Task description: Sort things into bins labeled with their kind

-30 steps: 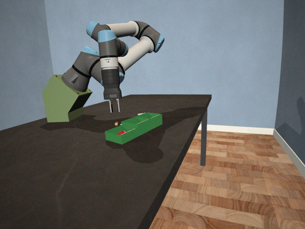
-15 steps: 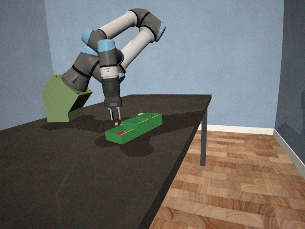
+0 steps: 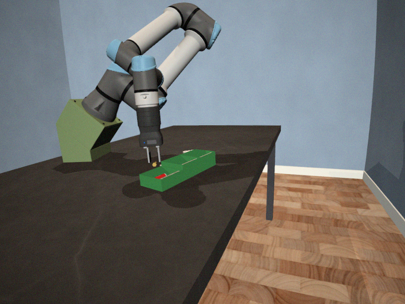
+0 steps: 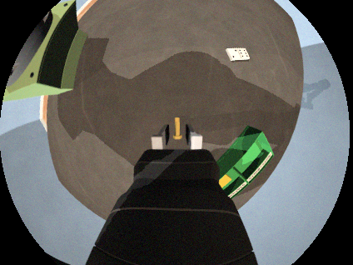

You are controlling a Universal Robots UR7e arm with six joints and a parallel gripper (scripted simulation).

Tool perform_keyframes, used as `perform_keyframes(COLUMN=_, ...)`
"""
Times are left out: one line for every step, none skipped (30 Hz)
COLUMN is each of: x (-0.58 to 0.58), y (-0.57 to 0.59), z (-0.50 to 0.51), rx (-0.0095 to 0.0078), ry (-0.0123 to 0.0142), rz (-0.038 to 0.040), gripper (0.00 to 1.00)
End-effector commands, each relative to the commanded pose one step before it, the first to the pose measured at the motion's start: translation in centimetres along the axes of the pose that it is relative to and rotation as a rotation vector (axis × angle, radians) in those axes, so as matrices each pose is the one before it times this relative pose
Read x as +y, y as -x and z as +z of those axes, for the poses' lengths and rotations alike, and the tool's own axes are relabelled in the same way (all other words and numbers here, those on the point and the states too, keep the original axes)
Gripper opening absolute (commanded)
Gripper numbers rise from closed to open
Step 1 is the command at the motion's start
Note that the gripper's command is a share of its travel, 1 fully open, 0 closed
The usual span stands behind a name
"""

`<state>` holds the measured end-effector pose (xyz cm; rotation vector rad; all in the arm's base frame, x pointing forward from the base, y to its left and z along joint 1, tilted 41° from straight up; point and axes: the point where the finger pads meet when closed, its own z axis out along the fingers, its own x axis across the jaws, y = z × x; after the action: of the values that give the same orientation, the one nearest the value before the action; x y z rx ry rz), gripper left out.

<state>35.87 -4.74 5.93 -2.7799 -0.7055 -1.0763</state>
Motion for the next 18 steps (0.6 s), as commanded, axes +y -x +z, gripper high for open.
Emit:
perform_keyframes(x=-0.097, y=-0.002, z=0.049, rx=-0.00209, ry=0.00112, rz=-0.00052, gripper=0.62)
perform_keyframes(x=-0.028, y=0.003, z=0.003, rx=0.00000, ry=0.00000, rz=0.00000, gripper=0.62)
perform_keyframes(x=-0.022, y=0.007, z=-0.001, rx=0.00001, ry=-0.00001, rz=0.00000, gripper=0.62)
perform_keyframes(x=-0.023, y=0.002, z=0.004, rx=-0.00001, ry=0.00000, rz=0.00000, gripper=0.62)
perform_keyframes(x=-0.021, y=0.002, z=0.003, rx=0.00000, ry=0.00000, rz=0.00000, gripper=0.62)
perform_keyframes(x=-0.026, y=0.003, z=0.124, rx=0.00000, ry=0.00001, rz=0.00000, gripper=0.62)
perform_keyframes(x=0.000, y=0.000, z=0.000, rx=0.00000, ry=0.00000, rz=0.00000, gripper=0.62)
perform_keyframes(x=0.000, y=0.000, z=0.000, rx=0.00000, ry=0.00000, rz=0.00000, gripper=0.62)
perform_keyframes(x=-0.013, y=0.002, z=0.135, rx=0.00000, ry=0.00000, rz=0.00000, gripper=0.62)
perform_keyframes(x=-0.012, y=0.003, z=0.131, rx=0.00000, ry=0.00000, rz=0.00000, gripper=0.62)
perform_keyframes(x=-0.009, y=0.001, z=0.137, rx=0.00000, ry=0.00000, rz=0.00000, gripper=0.62)
perform_keyframes(x=-0.009, y=0.002, z=0.133, rx=0.00000, ry=0.00000, rz=0.00000, gripper=0.62)
perform_keyframes(x=-0.008, y=0.002, z=0.133, rx=0.00000, ry=0.00000, rz=0.00000, gripper=0.62)
perform_keyframes(x=-0.006, y=0.002, z=0.133, rx=0.00000, ry=0.00000, rz=0.00000, gripper=0.62)
perform_keyframes(x=-0.004, y=0.002, z=0.133, rx=0.00000, ry=0.00000, rz=0.00000, gripper=0.62)
perform_keyframes(x=-0.002, y=0.001, z=0.133, rx=0.00000, ry=0.00000, rz=0.00000, gripper=0.62)
perform_keyframes(x=0.000, y=0.001, z=0.001, rx=0.00000, ry=0.00000, rz=0.00000, gripper=0.62)
perform_keyframes(x=0.002, y=0.000, z=0.001, rx=0.00000, ry=0.00000, rz=0.00000, gripper=0.62)
